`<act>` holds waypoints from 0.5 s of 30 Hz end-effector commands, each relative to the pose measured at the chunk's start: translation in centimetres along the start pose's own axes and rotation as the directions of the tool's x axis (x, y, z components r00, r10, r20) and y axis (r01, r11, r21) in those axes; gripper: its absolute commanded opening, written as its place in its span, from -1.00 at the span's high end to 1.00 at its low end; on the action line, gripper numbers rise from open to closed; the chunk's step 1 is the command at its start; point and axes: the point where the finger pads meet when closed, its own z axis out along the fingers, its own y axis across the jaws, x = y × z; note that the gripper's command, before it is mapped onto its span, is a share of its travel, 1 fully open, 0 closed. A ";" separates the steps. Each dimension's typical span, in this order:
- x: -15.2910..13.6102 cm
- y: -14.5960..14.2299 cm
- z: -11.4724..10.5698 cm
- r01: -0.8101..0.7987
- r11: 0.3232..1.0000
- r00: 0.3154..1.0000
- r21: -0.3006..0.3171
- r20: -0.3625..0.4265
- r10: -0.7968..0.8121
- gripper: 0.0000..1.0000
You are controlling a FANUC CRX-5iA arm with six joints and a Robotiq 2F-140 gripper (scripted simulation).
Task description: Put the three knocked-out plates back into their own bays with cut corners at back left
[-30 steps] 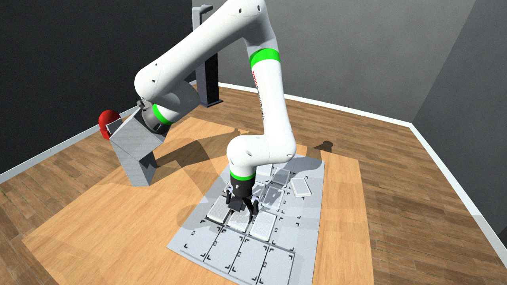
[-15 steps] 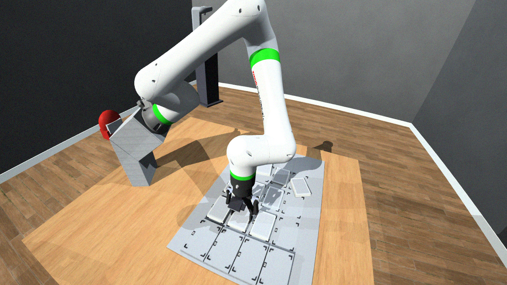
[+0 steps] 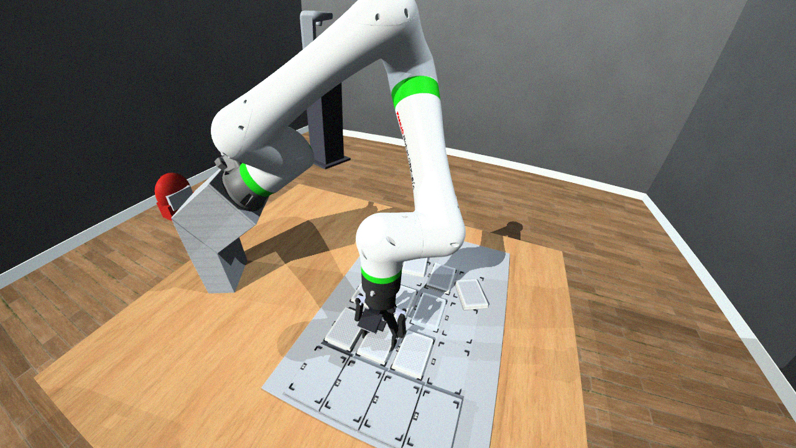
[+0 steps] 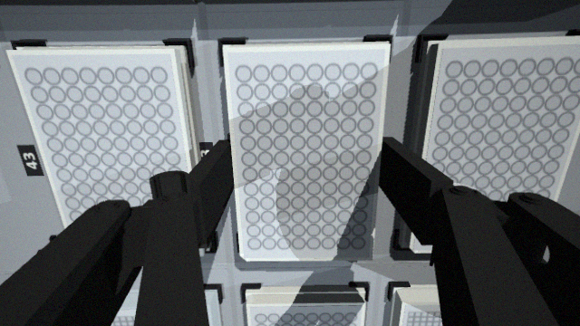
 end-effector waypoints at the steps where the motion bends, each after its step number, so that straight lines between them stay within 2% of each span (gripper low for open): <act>1: 0.0 -0.1 0.0 0.001 1.000 1.000 0.001 -0.001 -0.001 0.80; 15: 0.0 -0.1 0.0 0.001 1.000 1.000 0.001 -0.001 -0.001 0.80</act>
